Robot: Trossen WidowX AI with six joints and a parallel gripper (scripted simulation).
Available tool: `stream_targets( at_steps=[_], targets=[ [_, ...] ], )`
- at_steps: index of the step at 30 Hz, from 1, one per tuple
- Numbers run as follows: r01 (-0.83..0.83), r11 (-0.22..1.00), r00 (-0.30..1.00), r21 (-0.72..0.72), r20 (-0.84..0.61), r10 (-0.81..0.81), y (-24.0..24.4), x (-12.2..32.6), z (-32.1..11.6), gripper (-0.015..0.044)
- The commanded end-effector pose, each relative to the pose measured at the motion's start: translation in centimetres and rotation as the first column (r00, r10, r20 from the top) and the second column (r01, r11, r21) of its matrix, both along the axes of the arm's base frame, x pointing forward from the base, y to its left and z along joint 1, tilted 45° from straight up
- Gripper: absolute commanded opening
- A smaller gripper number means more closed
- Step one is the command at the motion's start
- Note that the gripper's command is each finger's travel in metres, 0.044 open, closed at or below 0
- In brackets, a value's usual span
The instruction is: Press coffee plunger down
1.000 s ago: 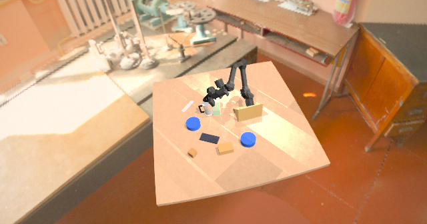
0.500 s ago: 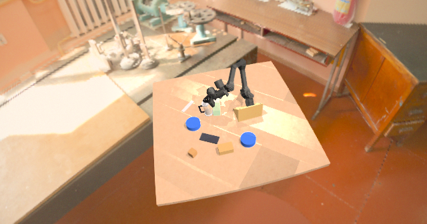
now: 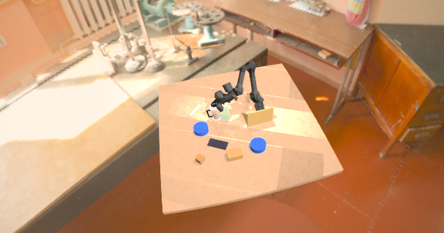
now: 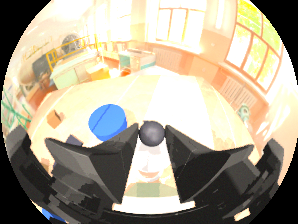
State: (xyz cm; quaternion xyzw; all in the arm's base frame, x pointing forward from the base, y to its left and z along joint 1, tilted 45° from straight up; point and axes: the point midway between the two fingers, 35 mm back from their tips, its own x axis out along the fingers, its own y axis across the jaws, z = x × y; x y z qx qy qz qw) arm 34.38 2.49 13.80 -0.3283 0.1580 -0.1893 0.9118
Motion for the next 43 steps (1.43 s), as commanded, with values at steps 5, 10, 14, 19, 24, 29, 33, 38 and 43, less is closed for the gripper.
stream_targets(
  at_steps=[5,10,14,19,24,29,33,38,43],
  targets=[
    [0.000,1.000,1.000,0.000,-0.001,0.000,0.0,0.0,0.0,0.0115],
    [0.000,1.000,1.000,0.000,-0.001,0.000,0.0,0.0,0.0,0.0220],
    [0.000,1.000,1.000,0.000,-0.001,0.000,0.0,0.0,0.0,0.0325],
    [0.000,1.000,1.000,0.000,-0.001,0.000,0.0,0.0,0.0,0.0440],
    [0.003,1.000,1.000,0.004,-0.006,-0.003,0.9,-0.2,0.7,0.0440],
    [0.012,1.000,1.000,0.003,-0.015,-0.012,4.3,-2.0,4.2,0.0440],
    [0.014,1.000,1.000,-0.003,-0.012,-0.014,5.2,-3.0,5.6,0.0440],
    [0.014,1.000,1.000,-0.003,-0.012,-0.014,5.2,-3.0,5.6,0.0440],
    [0.014,1.000,1.000,-0.003,-0.012,-0.014,5.2,-3.0,5.6,0.0440]
  ],
)
